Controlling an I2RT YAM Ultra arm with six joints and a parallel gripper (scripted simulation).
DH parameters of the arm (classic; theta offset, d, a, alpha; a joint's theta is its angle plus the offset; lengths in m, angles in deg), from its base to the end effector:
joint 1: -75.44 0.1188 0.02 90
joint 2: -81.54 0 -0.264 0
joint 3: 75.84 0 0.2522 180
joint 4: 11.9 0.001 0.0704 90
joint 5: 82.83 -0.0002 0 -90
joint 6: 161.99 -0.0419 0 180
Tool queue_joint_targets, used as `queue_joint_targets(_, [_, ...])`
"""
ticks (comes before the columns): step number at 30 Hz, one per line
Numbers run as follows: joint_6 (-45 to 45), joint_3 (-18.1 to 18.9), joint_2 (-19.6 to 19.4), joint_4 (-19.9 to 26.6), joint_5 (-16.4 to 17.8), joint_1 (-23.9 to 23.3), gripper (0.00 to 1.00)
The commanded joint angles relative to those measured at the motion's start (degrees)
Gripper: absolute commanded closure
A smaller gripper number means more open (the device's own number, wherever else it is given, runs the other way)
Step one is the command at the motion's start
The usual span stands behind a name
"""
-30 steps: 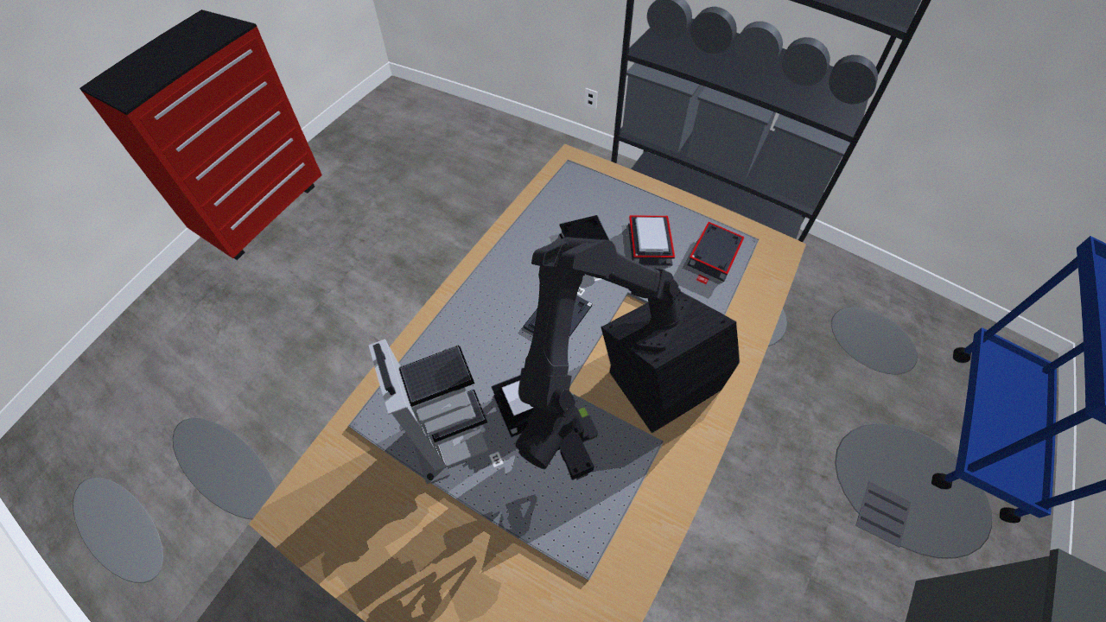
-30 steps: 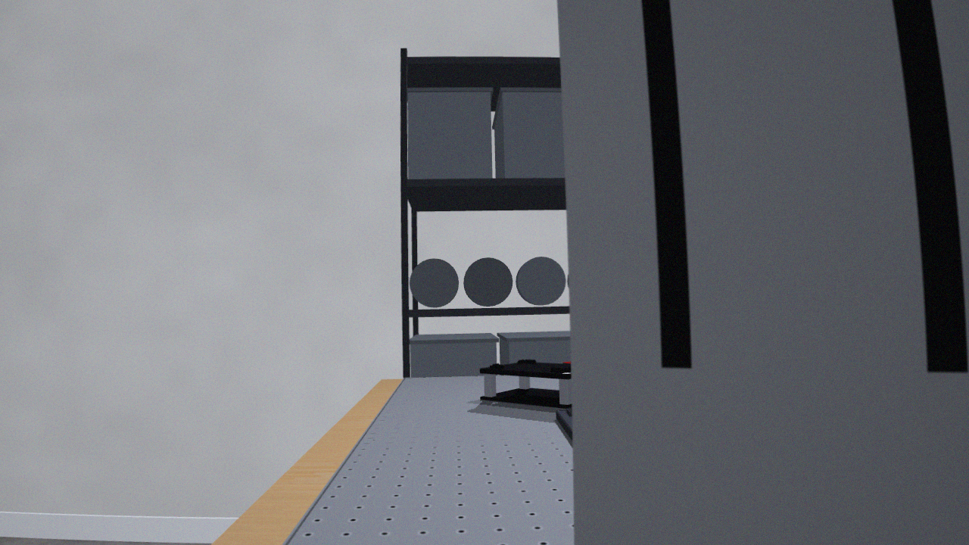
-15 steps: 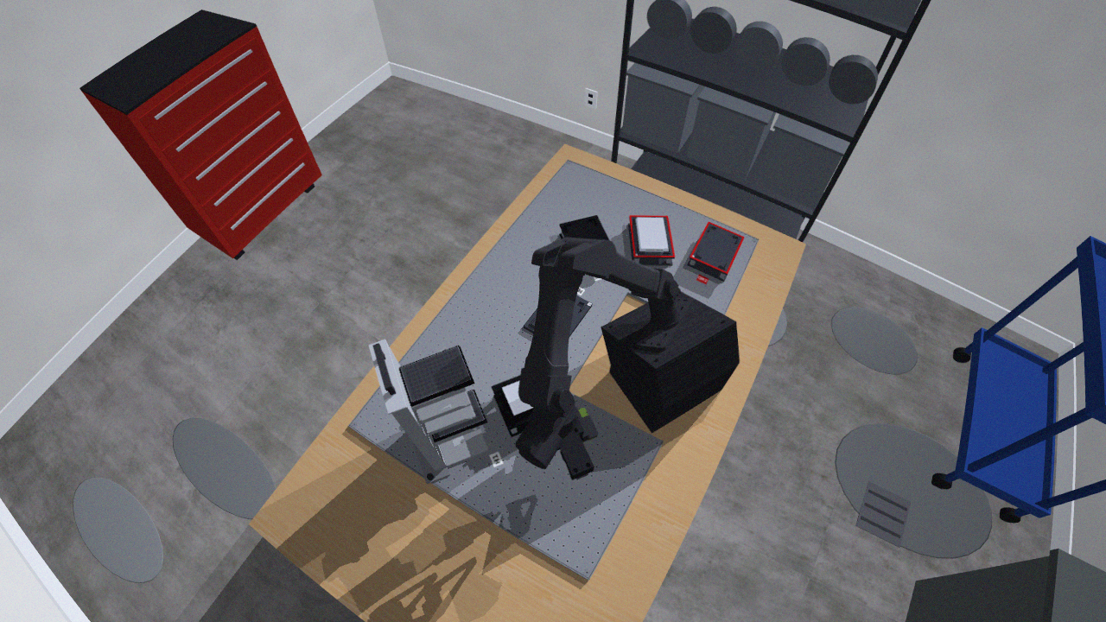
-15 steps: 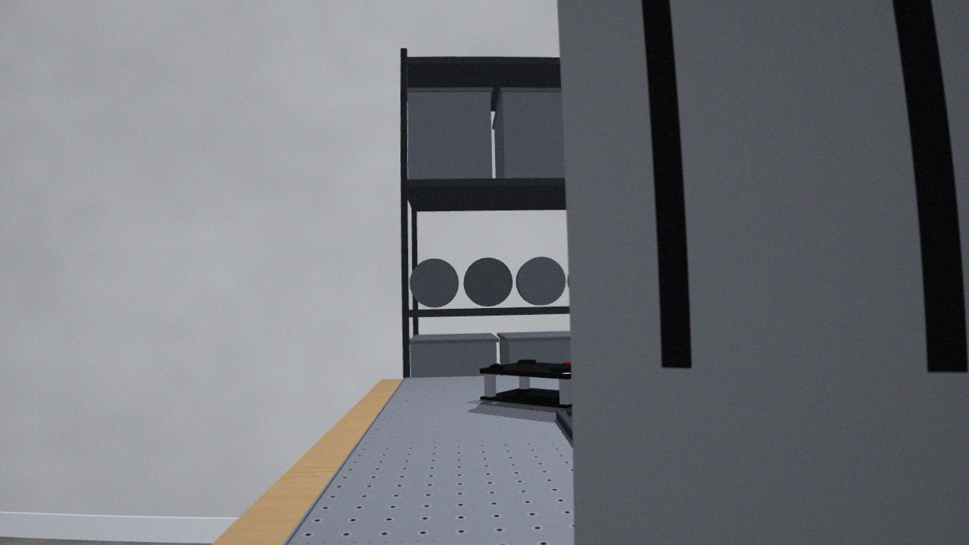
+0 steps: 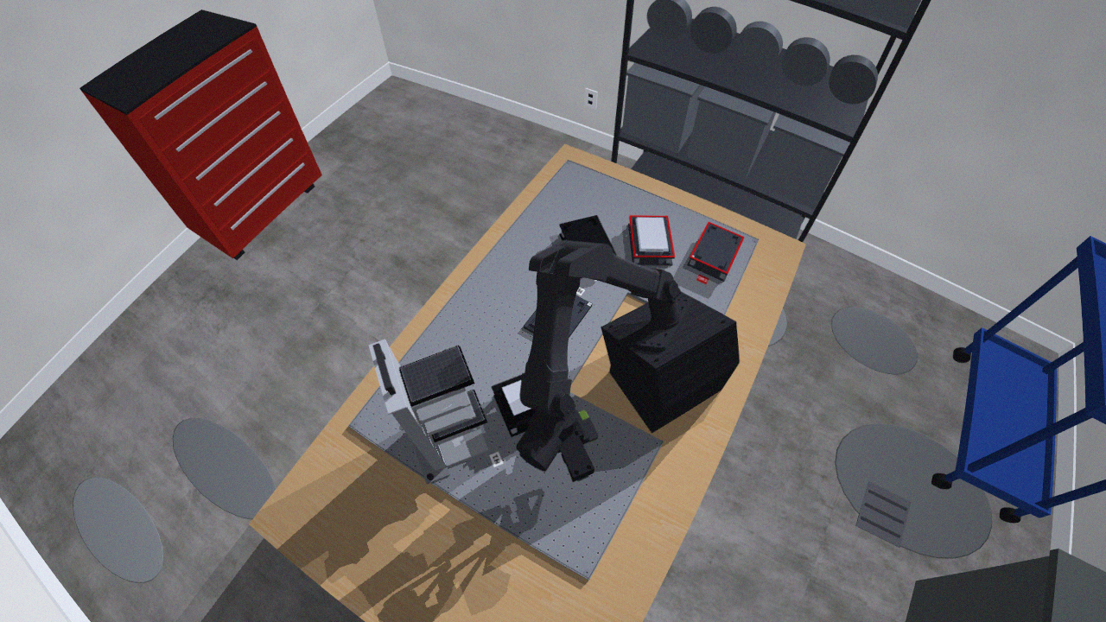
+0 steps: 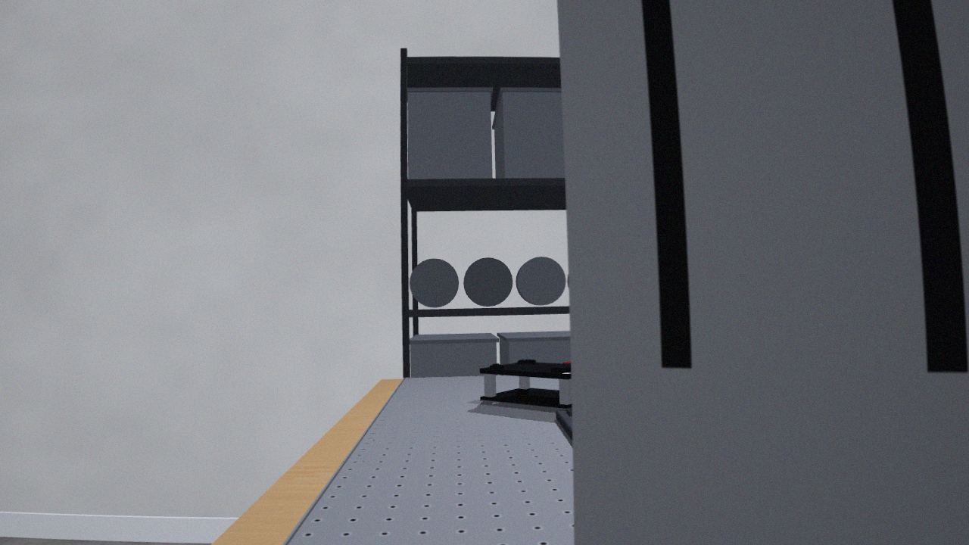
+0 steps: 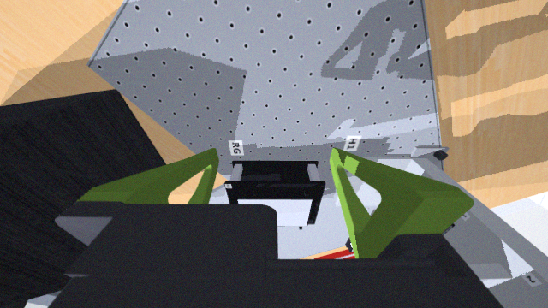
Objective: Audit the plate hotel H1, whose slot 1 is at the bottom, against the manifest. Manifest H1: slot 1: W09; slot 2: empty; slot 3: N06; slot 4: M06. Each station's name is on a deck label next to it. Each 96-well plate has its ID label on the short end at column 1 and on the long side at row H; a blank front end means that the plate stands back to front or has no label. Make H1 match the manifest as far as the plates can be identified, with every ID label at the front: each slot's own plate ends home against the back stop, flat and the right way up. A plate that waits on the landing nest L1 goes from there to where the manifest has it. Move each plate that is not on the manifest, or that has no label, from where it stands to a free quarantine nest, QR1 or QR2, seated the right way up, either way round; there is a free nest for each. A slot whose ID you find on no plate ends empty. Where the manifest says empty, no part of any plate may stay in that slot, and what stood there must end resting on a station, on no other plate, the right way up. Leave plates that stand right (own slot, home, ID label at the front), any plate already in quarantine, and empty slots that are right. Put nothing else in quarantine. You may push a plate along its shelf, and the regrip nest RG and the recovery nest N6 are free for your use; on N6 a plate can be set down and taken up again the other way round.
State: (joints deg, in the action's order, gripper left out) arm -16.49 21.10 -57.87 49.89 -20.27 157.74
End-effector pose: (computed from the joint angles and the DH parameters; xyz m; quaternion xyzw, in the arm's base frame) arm 0.0690 0.3739 0.0161 0.9099 -0.3196 0.2569 0.0628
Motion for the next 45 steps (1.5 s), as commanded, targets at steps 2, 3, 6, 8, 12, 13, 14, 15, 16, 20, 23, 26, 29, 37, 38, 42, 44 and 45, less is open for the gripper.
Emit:
queue_joint_targets(2, [0.81,-1.31,-1.12,-2.26,-0.34,-0.58,0.00])
queue_joint_targets(3, [0.93,-1.44,-1.26,-2.58,-0.41,-0.69,0.00])
queue_joint_targets(6, [1.32,-1.85,-1.68,-3.58,-0.46,-0.82,0.00])
queue_joint_targets(8, [1.59,-2.12,-1.98,-4.27,-0.42,-0.76,0.00])
queue_joint_targets(12, [2.06,-2.59,-2.61,-5.60,-0.59,-1.72,0.00])
queue_joint_targets(13, [2.19,-2.70,-2.78,-5.93,-0.66,-1.84,0.00])
queue_joint_targets(14, [2.32,-2.69,-2.96,-6.27,-0.71,-1.95,0.00])
queue_joint_targets(15, [2.32,-2.69,-2.96,-6.27,-0.71,-1.95,0.00])
queue_joint_targets(16, [2.32,-2.69,-2.96,-6.27,-0.71,-1.95,0.00])
queue_joint_targets(20, [2.43,-1.80,-2.56,-6.65,-0.51,-1.77,0.00])
queue_joint_targets(23, [2.43,-1.80,-2.56,-6.66,-0.51,-1.77,0.00])
queue_joint_targets(26, [2.44,-1.81,-2.56,-6.67,-0.51,-1.78,0.00])
queue_joint_targets(29, [2.44,-1.81,-2.56,-6.67,-0.51,-1.78,0.00])
queue_joint_targets(37, [2.44,-1.81,-2.56,-6.67,-0.51,-1.77,0.00])
queue_joint_targets(38, [2.44,-1.81,-2.56,-6.67,-0.51,-1.77,0.00])
queue_joint_targets(42, [2.44,-1.81,-2.56,-6.67,-0.51,-1.77,0.00])
queue_joint_targets(44, [2.44,-1.81,-2.56,-6.67,-0.51,-1.77,0.00])
queue_joint_targets(45, [2.44,-1.81,-2.56,-6.67,-0.51,-1.77,0.00])
